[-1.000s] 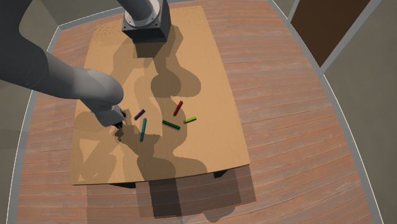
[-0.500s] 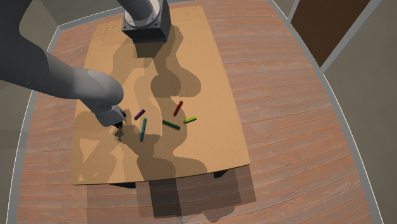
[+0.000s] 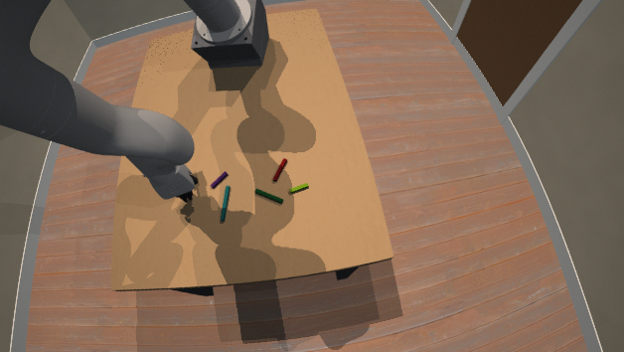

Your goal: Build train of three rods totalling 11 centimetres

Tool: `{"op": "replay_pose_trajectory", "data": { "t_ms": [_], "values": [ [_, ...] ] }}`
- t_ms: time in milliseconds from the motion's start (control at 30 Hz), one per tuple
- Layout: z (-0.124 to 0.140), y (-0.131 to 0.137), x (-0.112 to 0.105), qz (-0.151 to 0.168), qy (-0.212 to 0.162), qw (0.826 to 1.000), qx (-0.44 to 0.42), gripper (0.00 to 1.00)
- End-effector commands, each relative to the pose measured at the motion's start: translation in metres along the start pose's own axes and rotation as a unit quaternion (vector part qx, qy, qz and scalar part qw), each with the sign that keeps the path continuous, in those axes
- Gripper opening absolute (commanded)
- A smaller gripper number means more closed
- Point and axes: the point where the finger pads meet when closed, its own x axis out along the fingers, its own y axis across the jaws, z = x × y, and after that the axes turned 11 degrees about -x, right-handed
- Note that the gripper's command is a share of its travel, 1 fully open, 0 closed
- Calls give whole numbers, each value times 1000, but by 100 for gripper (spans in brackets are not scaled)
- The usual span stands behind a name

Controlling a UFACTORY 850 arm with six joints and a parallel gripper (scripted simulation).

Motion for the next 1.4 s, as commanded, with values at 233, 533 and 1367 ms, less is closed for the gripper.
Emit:
{"op": "replay_pose_trajectory", "data": {
  "t_ms": [233, 533, 1367],
  "values": [
    [0, 0, 0, 0, 0, 1000, 0, 4],
    [0, 0, 0, 0, 0, 1000, 0, 4],
    [0, 0, 11, 0, 0, 1000, 0, 4]
  ]
}}
